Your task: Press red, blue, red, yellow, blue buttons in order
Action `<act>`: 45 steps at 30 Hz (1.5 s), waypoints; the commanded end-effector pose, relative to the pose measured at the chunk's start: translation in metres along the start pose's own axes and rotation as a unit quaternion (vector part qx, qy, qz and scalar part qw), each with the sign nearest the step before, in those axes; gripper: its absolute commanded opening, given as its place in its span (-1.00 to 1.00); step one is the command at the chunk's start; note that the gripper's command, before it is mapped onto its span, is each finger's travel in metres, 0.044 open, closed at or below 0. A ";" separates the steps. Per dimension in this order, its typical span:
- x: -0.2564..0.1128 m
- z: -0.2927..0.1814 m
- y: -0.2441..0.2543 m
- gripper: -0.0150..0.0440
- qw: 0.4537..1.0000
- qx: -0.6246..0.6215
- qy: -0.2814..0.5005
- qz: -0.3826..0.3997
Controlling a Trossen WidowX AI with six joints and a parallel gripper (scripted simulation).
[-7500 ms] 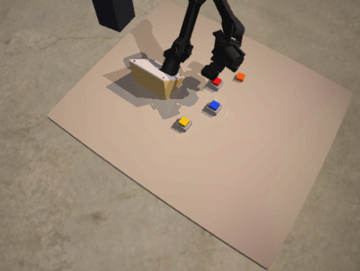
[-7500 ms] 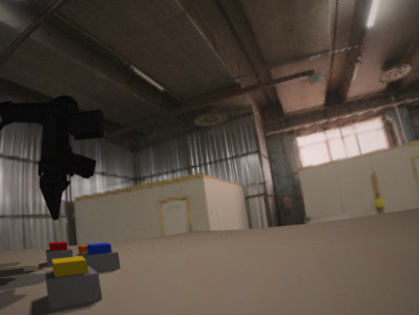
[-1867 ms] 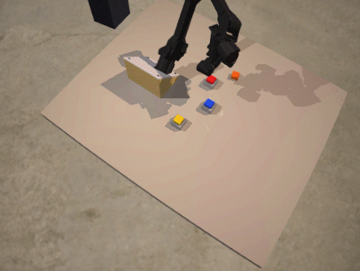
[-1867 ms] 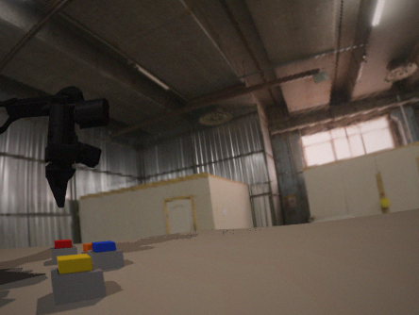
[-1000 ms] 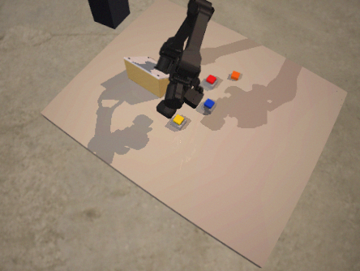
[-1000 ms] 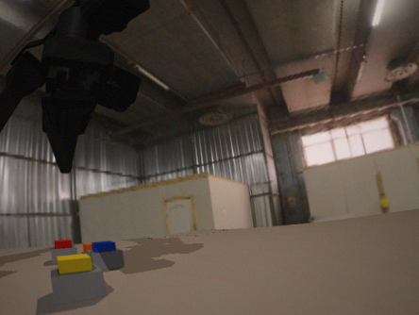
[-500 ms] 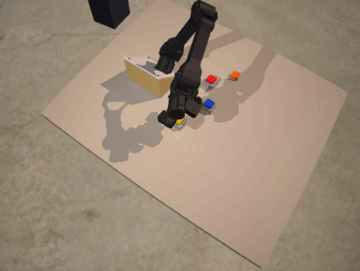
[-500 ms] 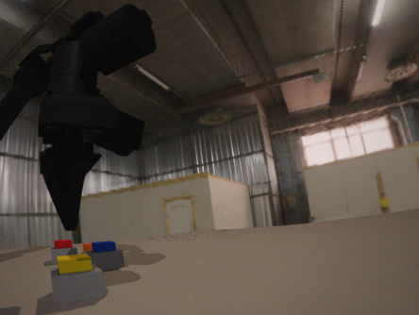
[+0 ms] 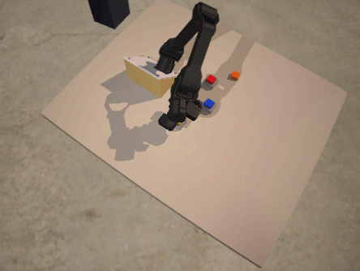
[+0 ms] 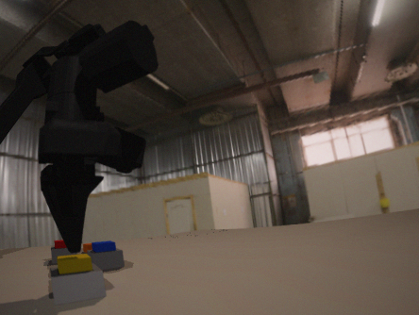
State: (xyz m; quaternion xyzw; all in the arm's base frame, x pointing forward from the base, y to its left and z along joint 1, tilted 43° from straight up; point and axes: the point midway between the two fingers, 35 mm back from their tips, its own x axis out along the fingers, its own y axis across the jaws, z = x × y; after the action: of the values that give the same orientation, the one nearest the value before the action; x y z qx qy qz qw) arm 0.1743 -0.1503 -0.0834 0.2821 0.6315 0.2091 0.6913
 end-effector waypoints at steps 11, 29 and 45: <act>0.013 -0.002 0.003 -0.42 1.000 0.004 0.002 0.007; -0.011 -0.001 0.001 -0.42 1.000 0.003 0.002 0.005; -0.085 0.014 0.022 -0.42 1.000 0.006 0.003 0.003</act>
State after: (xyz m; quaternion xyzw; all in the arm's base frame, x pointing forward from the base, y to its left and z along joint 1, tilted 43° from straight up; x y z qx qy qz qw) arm 0.1665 -0.2029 -0.0170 0.2883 0.6308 0.2016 0.6916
